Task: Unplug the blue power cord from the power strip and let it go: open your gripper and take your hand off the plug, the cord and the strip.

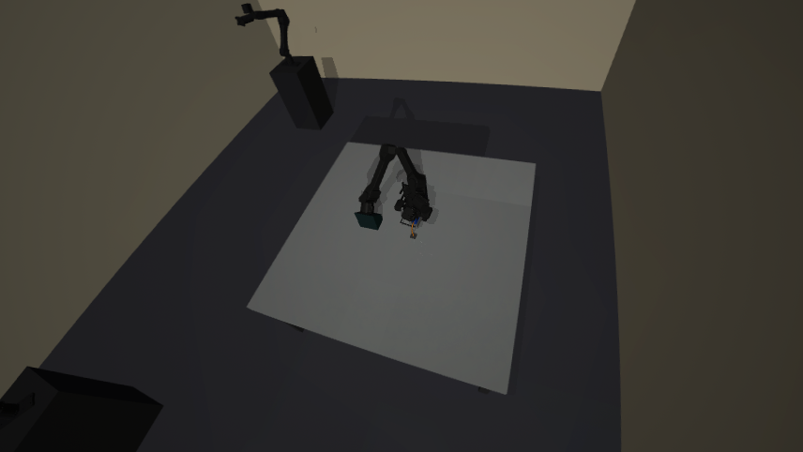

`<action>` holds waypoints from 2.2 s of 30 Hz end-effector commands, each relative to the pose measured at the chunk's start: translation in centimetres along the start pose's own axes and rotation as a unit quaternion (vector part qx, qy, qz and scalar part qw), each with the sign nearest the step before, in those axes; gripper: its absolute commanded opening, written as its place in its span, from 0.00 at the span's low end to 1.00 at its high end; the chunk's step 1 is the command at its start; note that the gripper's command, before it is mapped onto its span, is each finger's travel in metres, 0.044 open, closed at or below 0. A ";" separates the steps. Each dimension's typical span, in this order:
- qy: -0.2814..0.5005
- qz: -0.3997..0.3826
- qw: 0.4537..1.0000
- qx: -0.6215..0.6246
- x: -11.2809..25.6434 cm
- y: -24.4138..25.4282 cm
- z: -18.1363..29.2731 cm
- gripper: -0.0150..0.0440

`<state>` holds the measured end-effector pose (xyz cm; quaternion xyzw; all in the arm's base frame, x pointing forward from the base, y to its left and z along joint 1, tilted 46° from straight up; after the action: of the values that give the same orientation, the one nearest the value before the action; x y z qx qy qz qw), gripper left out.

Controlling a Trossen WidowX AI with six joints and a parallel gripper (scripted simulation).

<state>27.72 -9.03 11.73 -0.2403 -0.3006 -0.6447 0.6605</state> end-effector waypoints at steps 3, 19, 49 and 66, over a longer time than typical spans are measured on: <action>0.000 0.001 1.000 -0.001 0.0 0.0 -0.1 0.25; -0.002 0.000 1.000 -0.002 0.1 -0.3 -2.5 0.25; -0.001 -0.002 1.000 -0.004 0.3 -1.1 -5.4 0.43; -0.003 -0.002 1.000 -0.003 1.5 -2.2 -11.1 1.00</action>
<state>26.97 -15.85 6.25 -0.2431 -0.3017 -0.6458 0.6579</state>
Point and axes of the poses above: the point midway between the two fingers, 35 mm back from their tips, its own x axis back along the fingers, its own y axis across the jaws, z = x × y, the point moved 10 cm from there along x, back along the fingers, and after that the axes turned 10 degrees about x, right-handed, at the moved point
